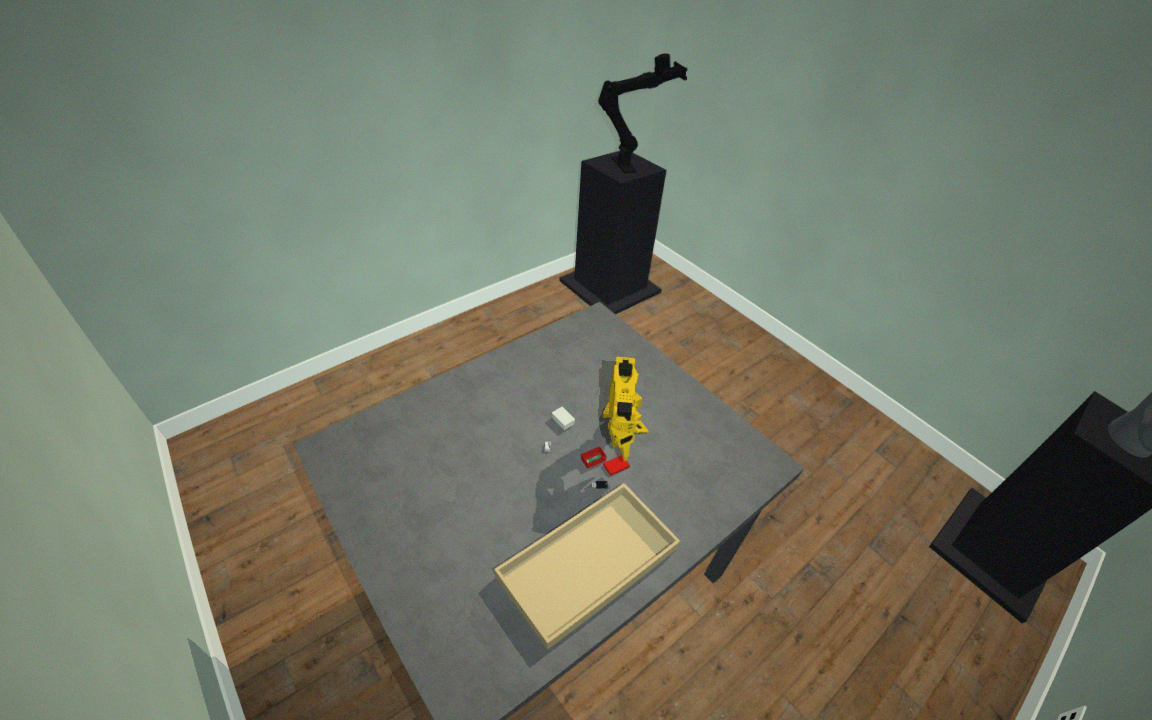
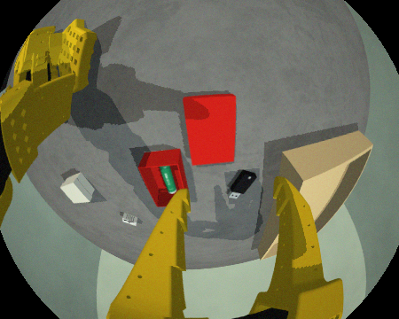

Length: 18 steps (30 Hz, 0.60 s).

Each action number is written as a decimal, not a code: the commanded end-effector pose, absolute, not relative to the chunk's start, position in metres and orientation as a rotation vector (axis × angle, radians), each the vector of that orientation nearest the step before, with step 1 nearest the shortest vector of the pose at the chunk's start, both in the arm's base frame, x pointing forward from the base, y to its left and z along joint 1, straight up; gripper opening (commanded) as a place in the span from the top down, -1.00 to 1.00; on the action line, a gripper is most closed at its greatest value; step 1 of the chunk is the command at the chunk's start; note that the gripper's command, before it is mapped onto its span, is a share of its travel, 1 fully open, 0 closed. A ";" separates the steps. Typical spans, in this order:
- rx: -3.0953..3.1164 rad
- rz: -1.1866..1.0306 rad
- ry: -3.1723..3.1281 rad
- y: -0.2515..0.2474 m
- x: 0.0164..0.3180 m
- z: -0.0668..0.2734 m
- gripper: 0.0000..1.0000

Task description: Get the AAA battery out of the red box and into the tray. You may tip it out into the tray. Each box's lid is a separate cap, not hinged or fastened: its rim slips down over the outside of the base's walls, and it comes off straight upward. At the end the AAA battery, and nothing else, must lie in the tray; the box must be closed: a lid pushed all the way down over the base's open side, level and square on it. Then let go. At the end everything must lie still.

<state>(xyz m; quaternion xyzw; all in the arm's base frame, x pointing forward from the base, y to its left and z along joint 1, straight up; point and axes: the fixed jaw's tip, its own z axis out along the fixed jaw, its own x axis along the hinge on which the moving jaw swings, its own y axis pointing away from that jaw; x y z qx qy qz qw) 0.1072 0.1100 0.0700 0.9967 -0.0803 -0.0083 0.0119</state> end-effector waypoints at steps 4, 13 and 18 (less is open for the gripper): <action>3.131 0.000 -0.254 0.114 0.109 0.075 0.42; 3.131 0.000 -0.254 0.114 0.109 0.075 0.42; 3.131 0.000 -0.254 0.113 0.109 0.073 0.42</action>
